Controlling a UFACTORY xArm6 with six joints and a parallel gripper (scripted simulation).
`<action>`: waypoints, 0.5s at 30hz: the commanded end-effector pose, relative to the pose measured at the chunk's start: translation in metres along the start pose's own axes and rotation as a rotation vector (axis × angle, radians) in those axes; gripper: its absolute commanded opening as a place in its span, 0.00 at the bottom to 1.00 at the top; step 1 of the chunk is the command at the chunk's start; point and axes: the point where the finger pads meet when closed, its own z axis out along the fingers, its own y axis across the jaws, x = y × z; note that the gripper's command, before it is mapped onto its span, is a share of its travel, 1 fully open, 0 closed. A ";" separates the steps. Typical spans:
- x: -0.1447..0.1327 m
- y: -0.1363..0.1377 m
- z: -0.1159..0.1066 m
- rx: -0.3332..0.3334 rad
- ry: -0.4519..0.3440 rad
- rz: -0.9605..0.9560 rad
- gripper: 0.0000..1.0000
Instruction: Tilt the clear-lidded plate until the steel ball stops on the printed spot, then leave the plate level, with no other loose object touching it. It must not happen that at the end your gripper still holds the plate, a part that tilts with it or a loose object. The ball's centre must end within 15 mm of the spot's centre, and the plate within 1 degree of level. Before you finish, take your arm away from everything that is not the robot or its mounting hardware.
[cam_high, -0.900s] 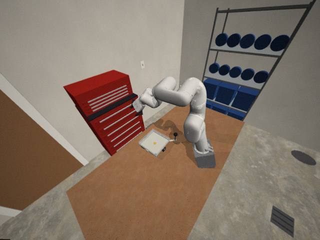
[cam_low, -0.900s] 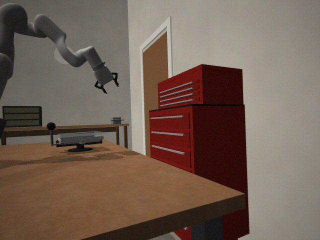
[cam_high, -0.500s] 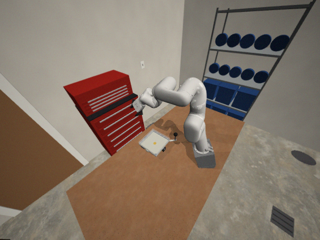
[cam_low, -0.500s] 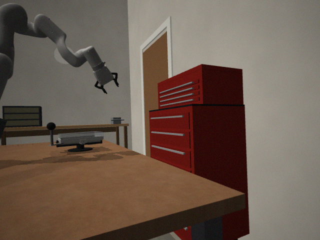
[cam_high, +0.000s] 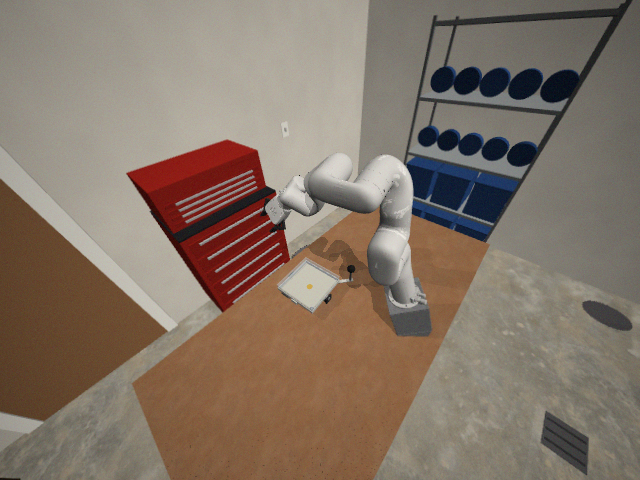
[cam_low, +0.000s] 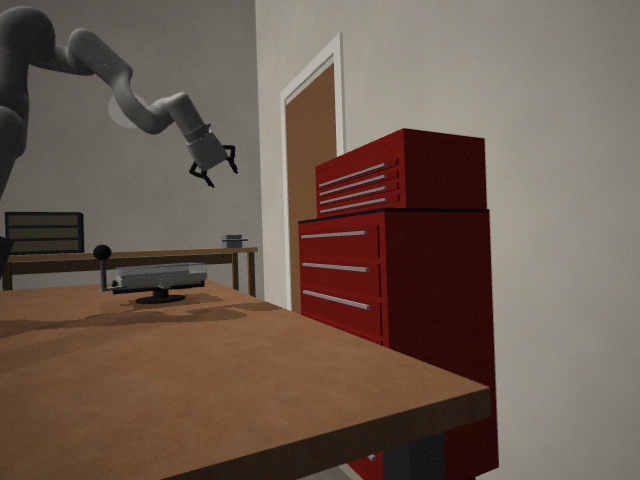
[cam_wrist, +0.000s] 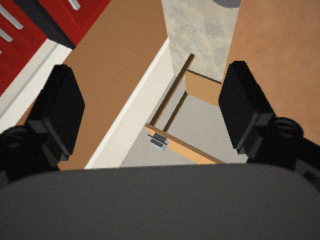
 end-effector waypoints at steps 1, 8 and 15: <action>0.003 -0.002 -0.001 0.010 0.003 0.027 1.00; 0.012 -0.004 -0.003 0.028 0.011 0.097 1.00; 0.025 -0.005 -0.005 0.053 0.023 0.194 1.00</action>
